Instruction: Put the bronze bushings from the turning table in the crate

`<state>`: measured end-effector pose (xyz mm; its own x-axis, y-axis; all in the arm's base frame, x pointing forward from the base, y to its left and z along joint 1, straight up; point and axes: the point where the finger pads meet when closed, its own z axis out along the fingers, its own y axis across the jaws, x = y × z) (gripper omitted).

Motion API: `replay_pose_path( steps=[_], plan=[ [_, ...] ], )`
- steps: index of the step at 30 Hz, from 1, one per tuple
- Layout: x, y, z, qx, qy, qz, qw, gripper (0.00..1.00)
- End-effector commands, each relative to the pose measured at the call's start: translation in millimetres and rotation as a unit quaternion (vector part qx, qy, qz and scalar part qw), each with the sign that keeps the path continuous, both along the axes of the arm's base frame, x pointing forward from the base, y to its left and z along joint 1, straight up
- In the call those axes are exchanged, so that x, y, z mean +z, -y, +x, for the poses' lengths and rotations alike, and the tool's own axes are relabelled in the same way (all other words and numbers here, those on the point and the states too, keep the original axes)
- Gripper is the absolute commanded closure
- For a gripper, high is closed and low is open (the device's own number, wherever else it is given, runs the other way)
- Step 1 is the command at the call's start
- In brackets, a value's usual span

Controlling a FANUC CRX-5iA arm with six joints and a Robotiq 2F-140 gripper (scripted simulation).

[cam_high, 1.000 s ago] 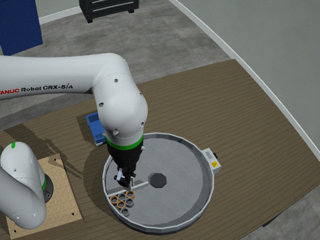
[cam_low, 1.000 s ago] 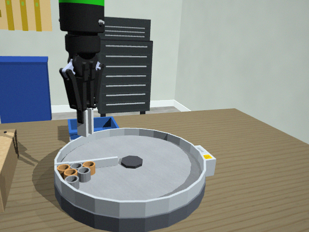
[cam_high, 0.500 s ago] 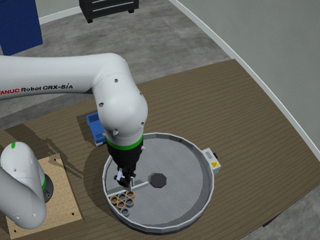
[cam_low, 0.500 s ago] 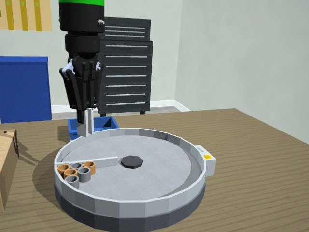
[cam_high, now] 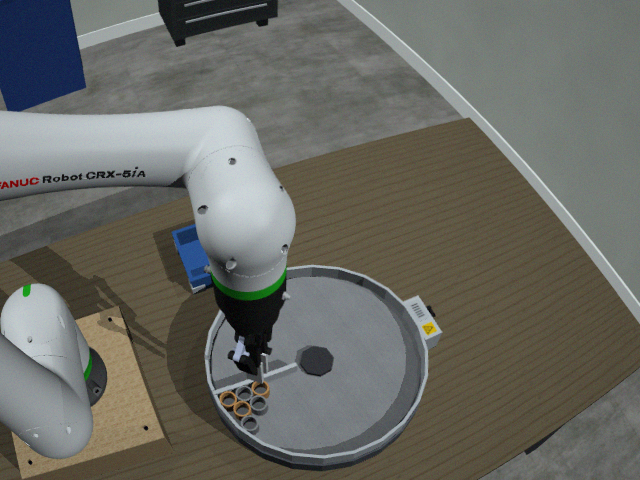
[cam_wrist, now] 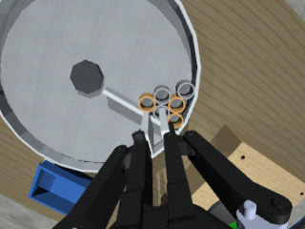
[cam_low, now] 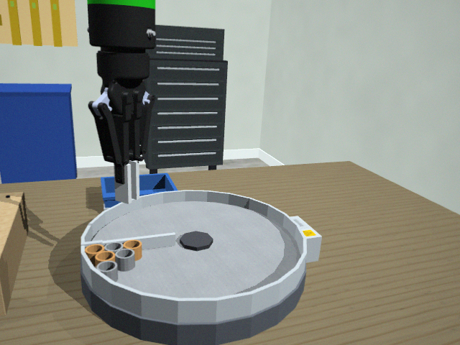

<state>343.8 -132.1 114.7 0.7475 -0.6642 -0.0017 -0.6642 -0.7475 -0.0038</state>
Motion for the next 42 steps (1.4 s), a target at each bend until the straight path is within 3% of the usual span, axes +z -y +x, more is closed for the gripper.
replay_pose_path(
  steps=[1, 24, 42],
  plan=[
    [0.2, 0.0, 0.2, 0.0, 0.0, 0.0, 1.0, 0.91],
    [-1.9, -0.5, 0.4, -0.012, 0.004, -0.011, 1.0, 0.94],
    [-20.0, -8.3, 6.1, -0.12, 0.05, -0.101, 0.986, 0.94]
  ],
)
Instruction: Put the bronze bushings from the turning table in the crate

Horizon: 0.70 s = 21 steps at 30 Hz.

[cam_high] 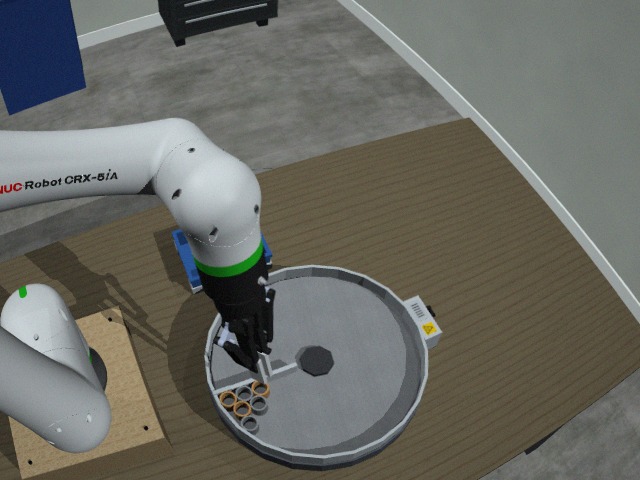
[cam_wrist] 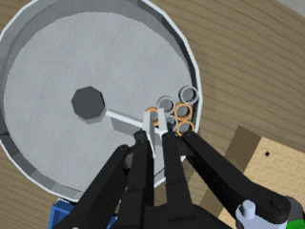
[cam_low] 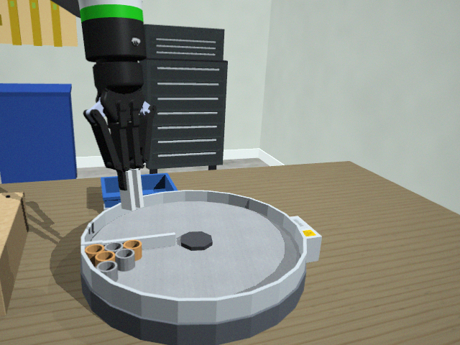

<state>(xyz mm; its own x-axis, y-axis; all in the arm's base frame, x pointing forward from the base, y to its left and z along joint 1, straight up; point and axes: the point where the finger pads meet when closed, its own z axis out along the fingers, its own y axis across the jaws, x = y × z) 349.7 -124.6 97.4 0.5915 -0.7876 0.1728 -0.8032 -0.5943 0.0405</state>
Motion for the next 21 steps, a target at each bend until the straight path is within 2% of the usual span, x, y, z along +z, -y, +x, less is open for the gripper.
replay_pose_path(
  steps=[1, 7, 14, 16, 21],
  plan=[
    [-4.5, -1.4, 0.5, -0.029, 0.01, -0.029, 0.999, 0.94],
    [-14.5, -6.2, 3.4, -0.089, 0.035, -0.079, 0.992, 0.94],
    [-26.3, -12.3, 6.8, -0.159, 0.065, -0.137, 0.976, 0.94],
    [-26.3, -12.3, 6.8, -0.159, 0.065, -0.137, 0.976, 0.94],
    [-34.3, -16.2, 8.9, -0.204, 0.083, -0.175, 0.96, 0.94]
  ],
)
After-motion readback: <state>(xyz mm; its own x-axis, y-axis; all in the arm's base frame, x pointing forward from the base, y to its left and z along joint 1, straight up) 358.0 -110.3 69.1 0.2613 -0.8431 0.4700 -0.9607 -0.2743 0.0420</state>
